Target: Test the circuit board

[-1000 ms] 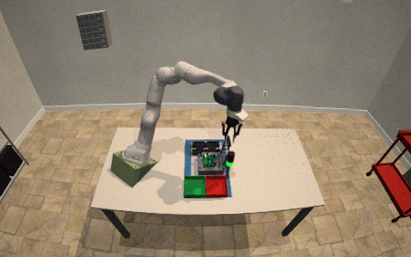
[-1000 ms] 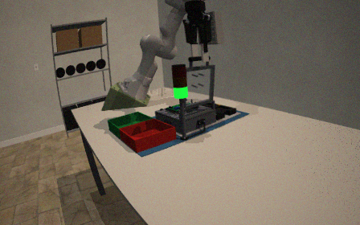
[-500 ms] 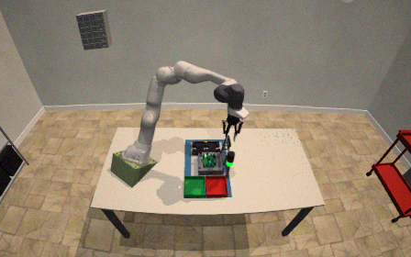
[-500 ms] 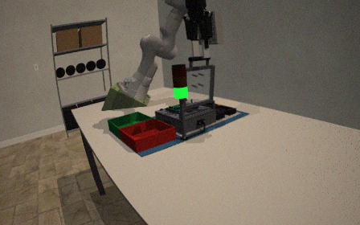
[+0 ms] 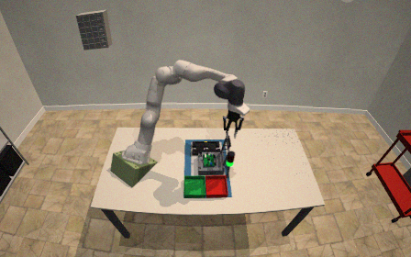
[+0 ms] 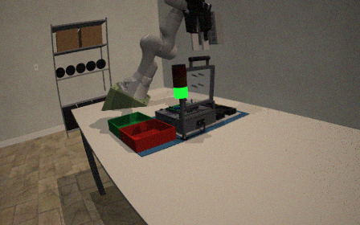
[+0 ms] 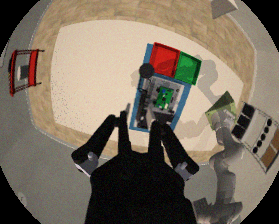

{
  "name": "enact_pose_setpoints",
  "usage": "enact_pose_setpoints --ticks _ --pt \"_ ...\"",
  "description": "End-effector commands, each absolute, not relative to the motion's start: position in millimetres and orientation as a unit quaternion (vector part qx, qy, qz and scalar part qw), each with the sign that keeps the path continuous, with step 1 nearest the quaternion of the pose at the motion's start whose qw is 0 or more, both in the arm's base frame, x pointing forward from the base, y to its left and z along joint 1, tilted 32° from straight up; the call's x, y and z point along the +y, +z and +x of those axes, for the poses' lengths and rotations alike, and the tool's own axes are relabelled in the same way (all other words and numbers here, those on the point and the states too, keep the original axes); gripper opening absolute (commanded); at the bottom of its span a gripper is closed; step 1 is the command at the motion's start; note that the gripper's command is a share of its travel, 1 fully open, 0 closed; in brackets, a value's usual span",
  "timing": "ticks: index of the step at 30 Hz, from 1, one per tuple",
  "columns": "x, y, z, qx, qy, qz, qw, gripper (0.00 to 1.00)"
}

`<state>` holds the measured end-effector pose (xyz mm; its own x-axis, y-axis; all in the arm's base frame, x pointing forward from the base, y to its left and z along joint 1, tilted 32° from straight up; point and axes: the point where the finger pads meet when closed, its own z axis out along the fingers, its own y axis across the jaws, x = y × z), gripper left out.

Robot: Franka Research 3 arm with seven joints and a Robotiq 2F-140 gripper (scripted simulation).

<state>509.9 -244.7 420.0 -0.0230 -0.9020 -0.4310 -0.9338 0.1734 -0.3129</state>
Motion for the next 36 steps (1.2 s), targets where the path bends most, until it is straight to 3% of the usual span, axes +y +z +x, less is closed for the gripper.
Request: enact_pose_setpoints --ticks 1,2,36 --pt "-244.6 418.8 507.1 0.717 0.034 -0.640 0.273 0.30" --pt "-244.6 418.8 507.1 0.717 0.034 -0.640 0.273 0.58" --pt "-244.6 418.8 507.1 0.717 0.034 -0.640 0.273 0.58"
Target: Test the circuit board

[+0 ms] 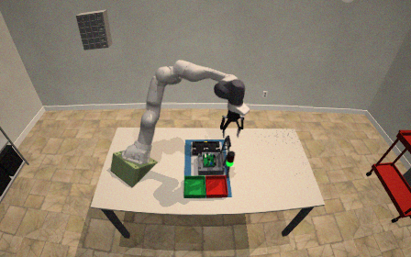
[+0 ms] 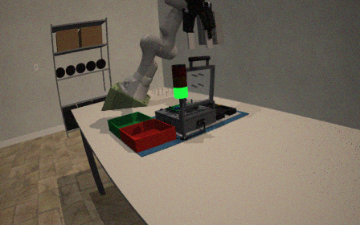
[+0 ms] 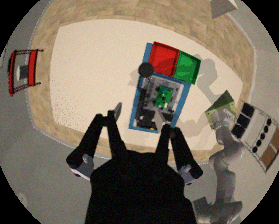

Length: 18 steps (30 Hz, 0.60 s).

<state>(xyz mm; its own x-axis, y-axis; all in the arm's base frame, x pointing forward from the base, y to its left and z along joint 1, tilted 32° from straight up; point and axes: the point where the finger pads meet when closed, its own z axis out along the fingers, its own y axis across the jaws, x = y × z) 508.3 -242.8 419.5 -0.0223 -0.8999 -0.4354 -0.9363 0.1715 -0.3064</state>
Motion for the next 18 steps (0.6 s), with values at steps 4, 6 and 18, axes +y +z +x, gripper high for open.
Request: enact_pose_setpoints --ticks 4,6,18 --pt "-244 418 505 0.717 0.034 -0.640 0.273 0.58" --pt "-244 417 501 0.717 0.034 -0.640 0.273 0.58" --pt "-235 402 456 0.717 0.034 -0.640 0.273 0.58"
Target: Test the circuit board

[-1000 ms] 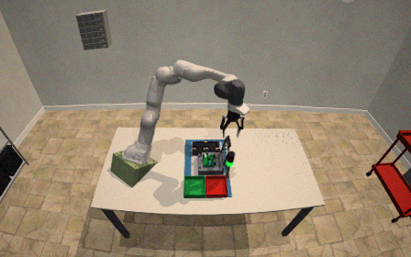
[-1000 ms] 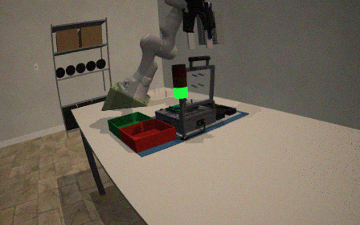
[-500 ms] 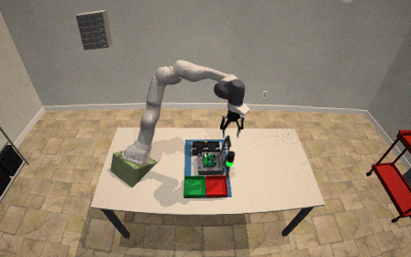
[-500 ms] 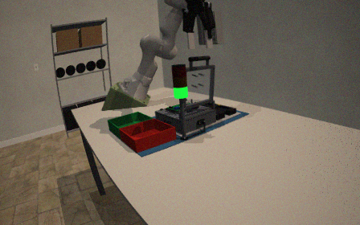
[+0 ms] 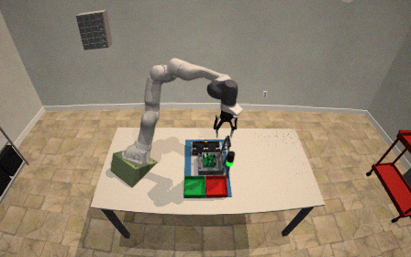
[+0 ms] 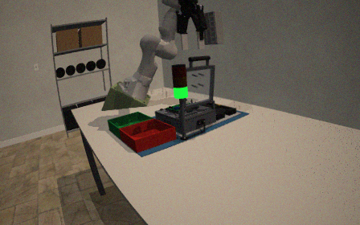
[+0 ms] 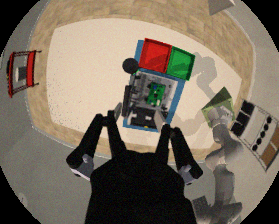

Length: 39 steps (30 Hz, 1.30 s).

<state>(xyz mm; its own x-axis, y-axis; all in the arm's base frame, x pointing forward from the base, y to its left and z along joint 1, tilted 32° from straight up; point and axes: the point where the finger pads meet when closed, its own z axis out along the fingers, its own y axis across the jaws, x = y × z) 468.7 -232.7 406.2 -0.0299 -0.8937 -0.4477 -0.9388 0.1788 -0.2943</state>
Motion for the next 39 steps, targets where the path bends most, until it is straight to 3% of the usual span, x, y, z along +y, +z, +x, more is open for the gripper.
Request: enact_pose_setpoints --ticks 1,16,39 --pt "-234 400 450 0.717 0.034 -0.640 0.273 0.58" --pt "-222 380 386 0.717 0.034 -0.640 0.273 0.58" --pt "-212 359 391 0.717 0.034 -0.640 0.273 0.58"
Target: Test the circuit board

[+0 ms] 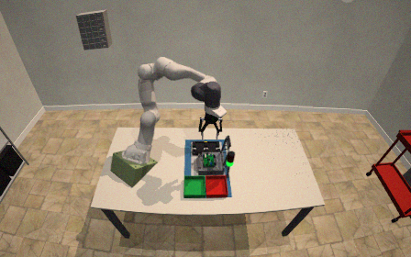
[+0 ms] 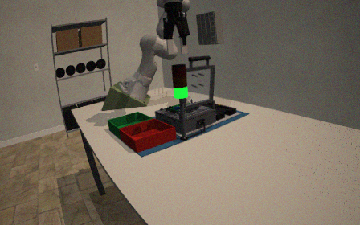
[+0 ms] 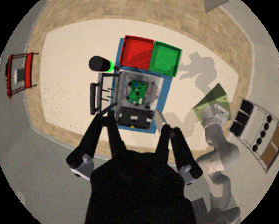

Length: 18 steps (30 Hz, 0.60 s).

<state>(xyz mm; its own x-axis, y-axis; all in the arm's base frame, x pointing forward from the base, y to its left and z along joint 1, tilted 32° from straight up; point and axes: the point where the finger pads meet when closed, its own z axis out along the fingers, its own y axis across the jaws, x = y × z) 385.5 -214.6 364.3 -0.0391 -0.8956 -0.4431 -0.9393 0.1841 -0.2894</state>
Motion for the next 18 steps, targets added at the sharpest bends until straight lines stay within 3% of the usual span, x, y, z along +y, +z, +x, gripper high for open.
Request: enact_pose_setpoints --ticks 1,18 --pt "-211 355 392 0.717 0.034 -0.640 0.273 0.58" --pt "-175 279 424 0.717 0.034 -0.640 0.273 0.58"
